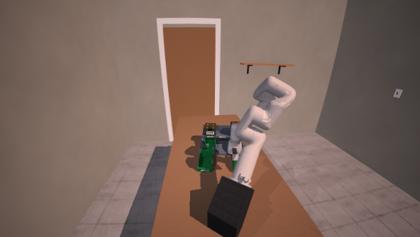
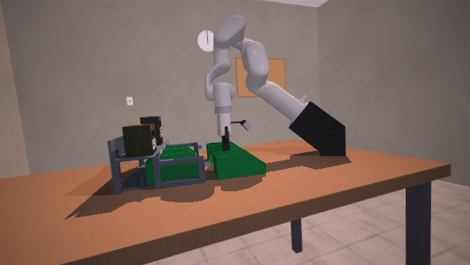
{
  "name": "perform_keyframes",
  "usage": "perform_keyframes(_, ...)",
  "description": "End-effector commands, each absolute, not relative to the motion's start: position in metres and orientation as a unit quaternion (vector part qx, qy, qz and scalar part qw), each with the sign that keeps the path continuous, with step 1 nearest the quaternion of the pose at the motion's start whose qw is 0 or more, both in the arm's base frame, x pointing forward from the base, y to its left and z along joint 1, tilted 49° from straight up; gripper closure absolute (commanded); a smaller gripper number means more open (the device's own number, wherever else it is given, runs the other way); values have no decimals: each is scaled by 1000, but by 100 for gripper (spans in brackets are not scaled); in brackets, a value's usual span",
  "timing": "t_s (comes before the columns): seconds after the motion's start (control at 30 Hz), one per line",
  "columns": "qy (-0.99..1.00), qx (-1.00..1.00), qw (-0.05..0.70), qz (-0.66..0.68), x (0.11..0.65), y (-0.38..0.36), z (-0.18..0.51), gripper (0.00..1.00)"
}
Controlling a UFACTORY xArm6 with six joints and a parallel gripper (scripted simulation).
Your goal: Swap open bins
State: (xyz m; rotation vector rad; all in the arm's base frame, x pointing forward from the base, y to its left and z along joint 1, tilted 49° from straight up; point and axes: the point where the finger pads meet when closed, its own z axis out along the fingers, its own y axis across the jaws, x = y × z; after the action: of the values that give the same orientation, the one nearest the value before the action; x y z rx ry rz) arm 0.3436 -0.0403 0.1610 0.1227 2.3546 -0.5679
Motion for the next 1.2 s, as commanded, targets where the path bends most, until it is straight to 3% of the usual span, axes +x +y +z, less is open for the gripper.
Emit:
perform_keyframes(0.0, 909, 47, 351, -219, 344, -40, 162, 100)
perform_keyframes(1.17, 909, 47, 351, -219, 339, -36, 167, 100)
